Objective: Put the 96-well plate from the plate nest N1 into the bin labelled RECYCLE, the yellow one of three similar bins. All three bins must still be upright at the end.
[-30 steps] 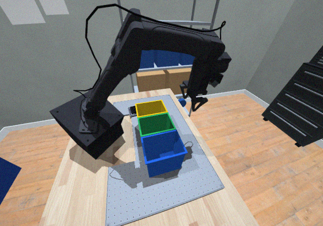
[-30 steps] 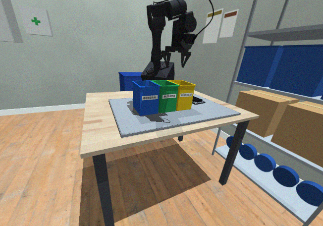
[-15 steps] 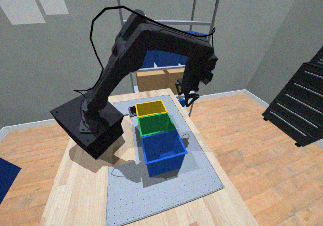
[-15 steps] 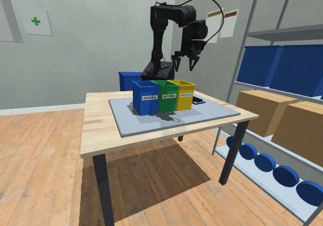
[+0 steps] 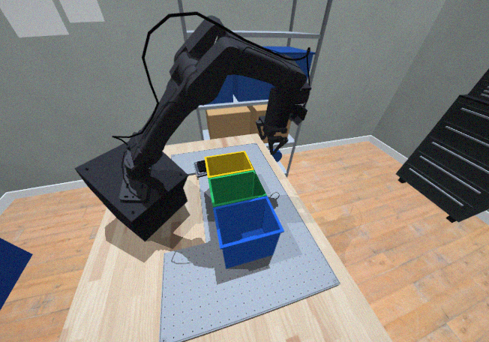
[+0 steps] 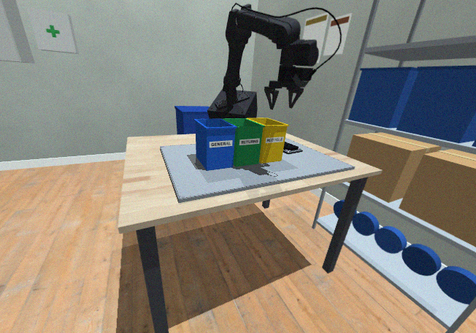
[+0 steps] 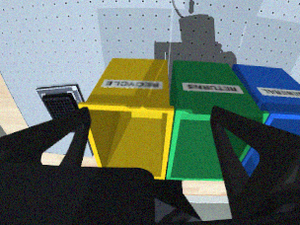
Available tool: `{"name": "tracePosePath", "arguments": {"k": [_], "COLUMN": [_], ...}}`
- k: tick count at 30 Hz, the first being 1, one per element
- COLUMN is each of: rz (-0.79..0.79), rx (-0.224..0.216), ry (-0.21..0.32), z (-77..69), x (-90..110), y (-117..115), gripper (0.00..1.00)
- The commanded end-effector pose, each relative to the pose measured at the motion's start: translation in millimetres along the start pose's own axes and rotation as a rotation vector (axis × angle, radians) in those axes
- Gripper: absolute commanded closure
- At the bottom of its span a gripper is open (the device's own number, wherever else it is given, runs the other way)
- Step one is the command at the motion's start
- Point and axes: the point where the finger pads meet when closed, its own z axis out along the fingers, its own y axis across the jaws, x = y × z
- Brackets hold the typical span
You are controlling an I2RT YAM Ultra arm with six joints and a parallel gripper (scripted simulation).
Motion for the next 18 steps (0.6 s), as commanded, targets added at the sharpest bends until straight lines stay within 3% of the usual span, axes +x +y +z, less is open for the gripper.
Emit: {"name": "tracePosePath", "arguments": {"k": [1, 8, 18], "rz": [-0.001, -0.020, -0.012], "rx": [-0.001, 0.004, -0.009], "ry": [-0.024, -0.003, -0.040], "z": [-1.1, 12.8, 11.1], "x": [-1, 14, 24], "y": [24, 57, 87], "gripper": [0.00, 0.00, 0.00]}}
